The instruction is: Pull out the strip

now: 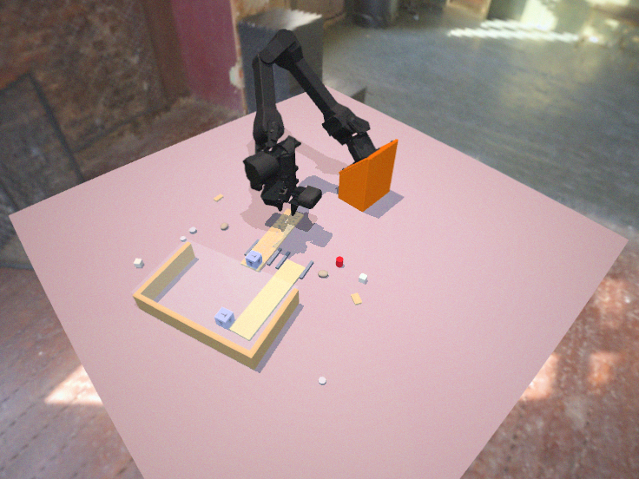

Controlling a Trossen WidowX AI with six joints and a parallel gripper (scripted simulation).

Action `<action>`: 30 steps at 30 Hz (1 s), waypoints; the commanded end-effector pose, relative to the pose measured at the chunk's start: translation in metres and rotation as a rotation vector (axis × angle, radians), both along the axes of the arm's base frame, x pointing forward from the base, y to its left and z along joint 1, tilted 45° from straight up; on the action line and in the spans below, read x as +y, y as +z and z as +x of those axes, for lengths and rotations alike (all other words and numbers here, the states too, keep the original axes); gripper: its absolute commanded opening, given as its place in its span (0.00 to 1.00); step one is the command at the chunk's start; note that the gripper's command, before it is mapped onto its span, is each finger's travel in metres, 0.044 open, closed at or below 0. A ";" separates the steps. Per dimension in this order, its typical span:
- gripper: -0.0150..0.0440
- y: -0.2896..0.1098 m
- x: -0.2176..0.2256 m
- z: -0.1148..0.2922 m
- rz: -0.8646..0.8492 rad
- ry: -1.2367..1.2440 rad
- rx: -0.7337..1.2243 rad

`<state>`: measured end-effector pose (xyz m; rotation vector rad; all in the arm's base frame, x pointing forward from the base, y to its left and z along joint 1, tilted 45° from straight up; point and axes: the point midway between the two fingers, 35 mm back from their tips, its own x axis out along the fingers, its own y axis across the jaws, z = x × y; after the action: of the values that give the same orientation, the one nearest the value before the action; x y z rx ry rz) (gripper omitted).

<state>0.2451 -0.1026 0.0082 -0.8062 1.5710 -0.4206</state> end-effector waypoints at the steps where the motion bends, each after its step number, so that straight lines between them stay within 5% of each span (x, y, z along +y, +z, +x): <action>1: 0.74 -0.002 0.005 0.015 -0.003 0.001 -0.002; 7: 1.00 -0.004 0.010 0.034 -0.003 0.001 -0.004; 30: 1.00 -0.011 0.030 0.106 -0.001 0.001 -0.008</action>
<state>0.3393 -0.0767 -0.0020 -0.8088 1.5667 -0.4233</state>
